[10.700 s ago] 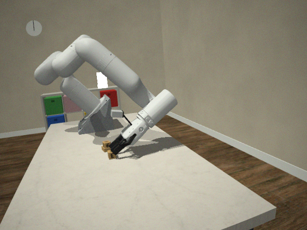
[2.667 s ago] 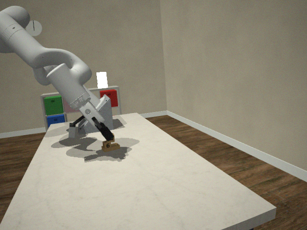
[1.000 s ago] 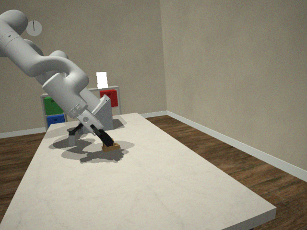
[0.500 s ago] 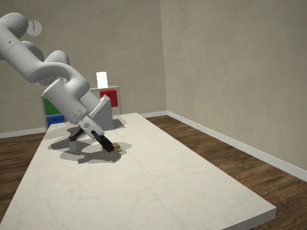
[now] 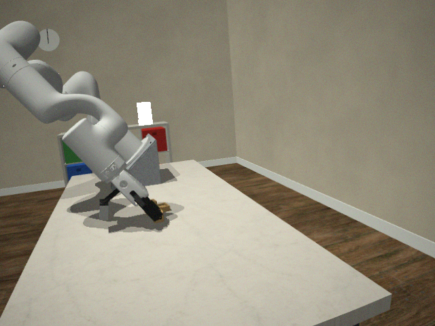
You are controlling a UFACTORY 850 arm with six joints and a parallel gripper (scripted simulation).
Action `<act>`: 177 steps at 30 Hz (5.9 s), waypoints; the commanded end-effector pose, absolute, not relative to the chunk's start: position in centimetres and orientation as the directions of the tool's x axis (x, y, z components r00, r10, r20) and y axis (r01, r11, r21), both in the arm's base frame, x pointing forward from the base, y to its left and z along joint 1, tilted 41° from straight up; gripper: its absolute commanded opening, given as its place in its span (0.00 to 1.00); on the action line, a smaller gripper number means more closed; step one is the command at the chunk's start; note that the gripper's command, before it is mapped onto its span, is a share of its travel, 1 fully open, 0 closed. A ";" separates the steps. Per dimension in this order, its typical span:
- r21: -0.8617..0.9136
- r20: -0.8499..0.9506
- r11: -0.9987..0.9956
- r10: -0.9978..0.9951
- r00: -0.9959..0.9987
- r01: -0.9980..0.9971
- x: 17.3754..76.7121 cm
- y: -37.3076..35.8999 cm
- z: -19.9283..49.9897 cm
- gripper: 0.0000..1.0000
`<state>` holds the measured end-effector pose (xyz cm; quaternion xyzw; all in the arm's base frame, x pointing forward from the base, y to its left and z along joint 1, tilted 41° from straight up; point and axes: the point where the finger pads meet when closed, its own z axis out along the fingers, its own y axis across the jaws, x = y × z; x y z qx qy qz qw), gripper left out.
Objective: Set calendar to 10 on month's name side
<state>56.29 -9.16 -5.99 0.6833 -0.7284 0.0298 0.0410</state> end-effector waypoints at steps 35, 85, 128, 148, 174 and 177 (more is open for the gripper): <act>0.011 0.100 0.064 -0.993 -0.062 -0.998 56.4 -9.4 -6.2 0.27; 0.011 0.100 0.064 -0.993 -0.062 -0.998 56.3 -9.7 -6.6 0.27; 0.011 0.100 0.064 -0.993 -0.062 -0.998 56.3 -9.7 -6.6 0.31; 0.011 0.100 0.064 -0.993 -0.062 -0.998 56.3 -9.7 -6.6 0.69; 0.011 0.100 0.064 -0.993 -0.062 -0.998 56.4 -8.4 -5.1 0.69; 0.011 0.100 0.064 -0.993 -0.062 -0.998 56.4 -8.2 -4.8 0.69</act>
